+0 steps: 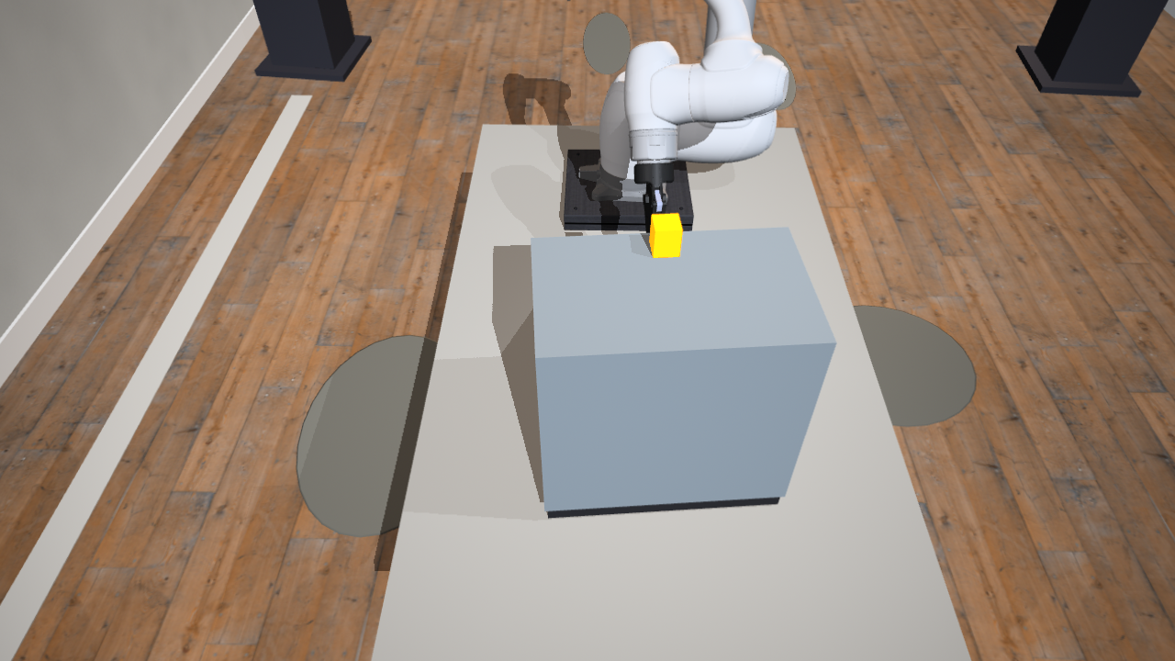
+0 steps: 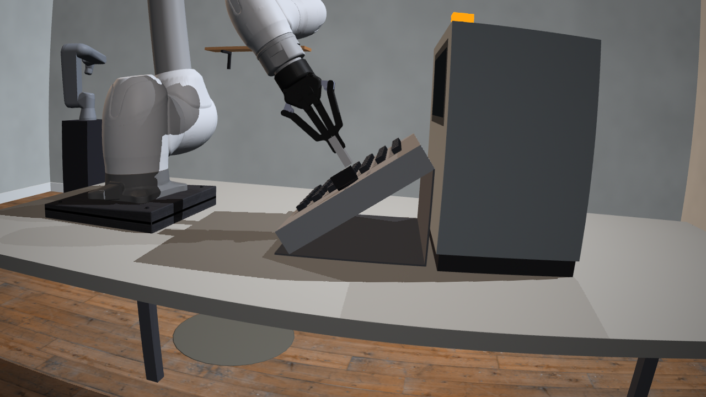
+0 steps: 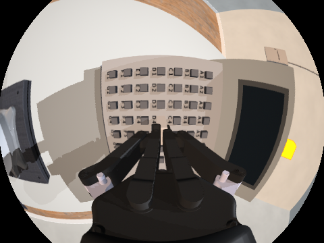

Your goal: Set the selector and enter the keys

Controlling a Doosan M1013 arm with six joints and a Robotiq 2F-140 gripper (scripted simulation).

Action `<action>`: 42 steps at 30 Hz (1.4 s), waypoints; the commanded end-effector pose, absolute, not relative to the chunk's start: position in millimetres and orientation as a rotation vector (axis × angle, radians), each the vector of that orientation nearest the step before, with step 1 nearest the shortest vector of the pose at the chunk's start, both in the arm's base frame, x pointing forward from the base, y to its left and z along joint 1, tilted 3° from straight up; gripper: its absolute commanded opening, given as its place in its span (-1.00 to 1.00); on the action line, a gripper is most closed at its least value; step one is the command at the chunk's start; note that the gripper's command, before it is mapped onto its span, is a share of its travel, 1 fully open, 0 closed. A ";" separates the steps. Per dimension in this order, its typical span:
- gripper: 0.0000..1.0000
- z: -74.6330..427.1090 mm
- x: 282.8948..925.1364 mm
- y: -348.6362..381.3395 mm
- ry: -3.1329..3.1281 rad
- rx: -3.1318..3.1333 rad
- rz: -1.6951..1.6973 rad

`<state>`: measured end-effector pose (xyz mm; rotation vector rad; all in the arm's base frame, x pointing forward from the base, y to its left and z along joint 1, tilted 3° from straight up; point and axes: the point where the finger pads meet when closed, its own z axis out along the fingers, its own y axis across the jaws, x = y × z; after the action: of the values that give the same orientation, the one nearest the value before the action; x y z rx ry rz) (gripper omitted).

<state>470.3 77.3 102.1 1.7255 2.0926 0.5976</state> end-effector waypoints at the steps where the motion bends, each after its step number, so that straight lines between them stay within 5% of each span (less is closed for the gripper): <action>1: -1.00 100.3 471.2 77.6 2.093 1.726 0.597; 42: -1.00 94.1 475.1 78.3 2.093 1.726 0.597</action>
<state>474.4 78.1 95.2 1.7258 2.0933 0.5971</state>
